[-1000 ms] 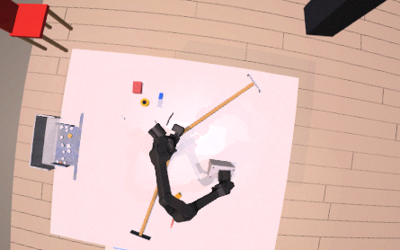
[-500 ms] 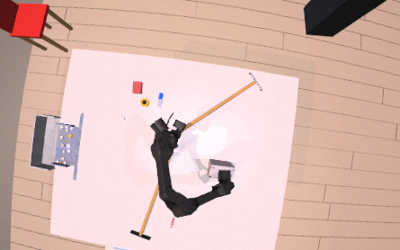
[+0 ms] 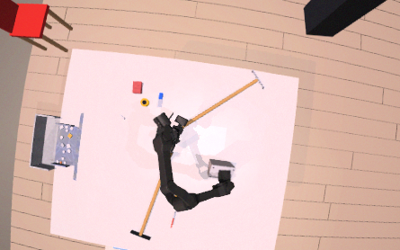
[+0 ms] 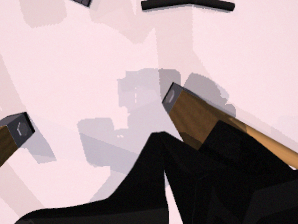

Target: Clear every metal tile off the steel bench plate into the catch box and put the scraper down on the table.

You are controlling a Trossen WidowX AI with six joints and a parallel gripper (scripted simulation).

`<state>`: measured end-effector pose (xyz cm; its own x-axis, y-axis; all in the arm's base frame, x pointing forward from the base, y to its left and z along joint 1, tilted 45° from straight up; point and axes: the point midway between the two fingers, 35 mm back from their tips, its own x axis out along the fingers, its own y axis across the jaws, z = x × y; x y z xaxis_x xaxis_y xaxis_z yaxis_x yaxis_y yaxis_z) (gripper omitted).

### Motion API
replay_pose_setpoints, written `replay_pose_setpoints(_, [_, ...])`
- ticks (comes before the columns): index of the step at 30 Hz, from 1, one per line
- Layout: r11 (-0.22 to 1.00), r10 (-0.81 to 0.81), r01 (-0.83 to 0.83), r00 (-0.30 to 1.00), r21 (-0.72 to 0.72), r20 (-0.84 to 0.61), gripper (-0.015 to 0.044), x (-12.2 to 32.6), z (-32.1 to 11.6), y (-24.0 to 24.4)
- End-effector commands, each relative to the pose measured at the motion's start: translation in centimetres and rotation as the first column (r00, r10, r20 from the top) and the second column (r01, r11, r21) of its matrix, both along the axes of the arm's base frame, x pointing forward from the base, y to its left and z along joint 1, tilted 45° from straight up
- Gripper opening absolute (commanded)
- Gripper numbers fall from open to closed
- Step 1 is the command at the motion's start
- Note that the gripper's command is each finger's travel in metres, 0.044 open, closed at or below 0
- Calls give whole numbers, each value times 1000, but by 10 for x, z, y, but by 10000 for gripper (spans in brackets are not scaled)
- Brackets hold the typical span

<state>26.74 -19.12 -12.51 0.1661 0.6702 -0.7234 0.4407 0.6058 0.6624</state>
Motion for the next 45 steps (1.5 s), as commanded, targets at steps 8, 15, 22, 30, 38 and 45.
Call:
replay_pose_setpoints(8, [1000,5,-5,1000,-6,-6,0,-10,-15,-13])
replay_pose_setpoints(15, [1000,5,-5,1000,-6,-7,0,-16,-23,-20])
replay_pose_setpoints(22, [1000,6,-6,1000,-6,-7,0,-22,-31,-27])
replay_pose_setpoints(30, [1000,6,-6,1000,-6,-6,0,-29,-40,-34])
replay_pose_setpoints(38, [1000,7,-7,1000,-4,-6,0,-37,-49,-40])
replay_pose_setpoints(45, [1000,8,-8,1000,-3,-6,0,-44,-56,-45])
